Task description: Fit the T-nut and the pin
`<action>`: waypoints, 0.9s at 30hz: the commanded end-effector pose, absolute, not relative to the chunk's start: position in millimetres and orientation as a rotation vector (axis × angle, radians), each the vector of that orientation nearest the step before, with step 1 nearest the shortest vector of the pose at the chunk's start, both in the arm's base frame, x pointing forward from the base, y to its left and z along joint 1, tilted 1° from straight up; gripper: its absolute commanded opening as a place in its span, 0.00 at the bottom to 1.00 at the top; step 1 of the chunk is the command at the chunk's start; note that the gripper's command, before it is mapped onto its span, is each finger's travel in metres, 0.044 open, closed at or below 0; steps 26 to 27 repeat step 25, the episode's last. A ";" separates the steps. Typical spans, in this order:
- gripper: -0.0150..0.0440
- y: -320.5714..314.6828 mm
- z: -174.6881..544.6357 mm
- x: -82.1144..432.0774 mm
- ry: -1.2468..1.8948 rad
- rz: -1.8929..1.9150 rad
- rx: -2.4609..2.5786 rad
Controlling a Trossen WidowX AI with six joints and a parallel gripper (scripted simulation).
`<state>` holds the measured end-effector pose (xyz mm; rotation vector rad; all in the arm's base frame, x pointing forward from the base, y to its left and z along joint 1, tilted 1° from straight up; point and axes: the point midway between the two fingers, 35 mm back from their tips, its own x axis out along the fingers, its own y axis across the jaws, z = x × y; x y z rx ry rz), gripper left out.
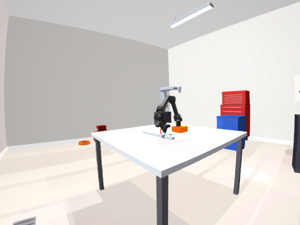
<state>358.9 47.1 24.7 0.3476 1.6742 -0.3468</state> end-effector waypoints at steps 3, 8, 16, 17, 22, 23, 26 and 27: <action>0.53 47.5 50.1 359.9 1.670 -0.345 0.349; 0.53 47.5 74.7 356.9 1.670 -0.345 0.349; 0.53 47.2 76.7 355.1 1.670 -0.345 0.349; 0.53 47.2 76.7 355.1 1.670 -0.345 0.349; 0.53 47.0 76.7 354.6 1.670 -0.345 0.349; 0.53 47.0 76.7 354.6 1.670 -0.345 0.349; 0.53 47.0 76.7 354.6 1.670 -0.345 0.349; 0.53 47.0 76.7 354.6 1.670 -0.345 0.349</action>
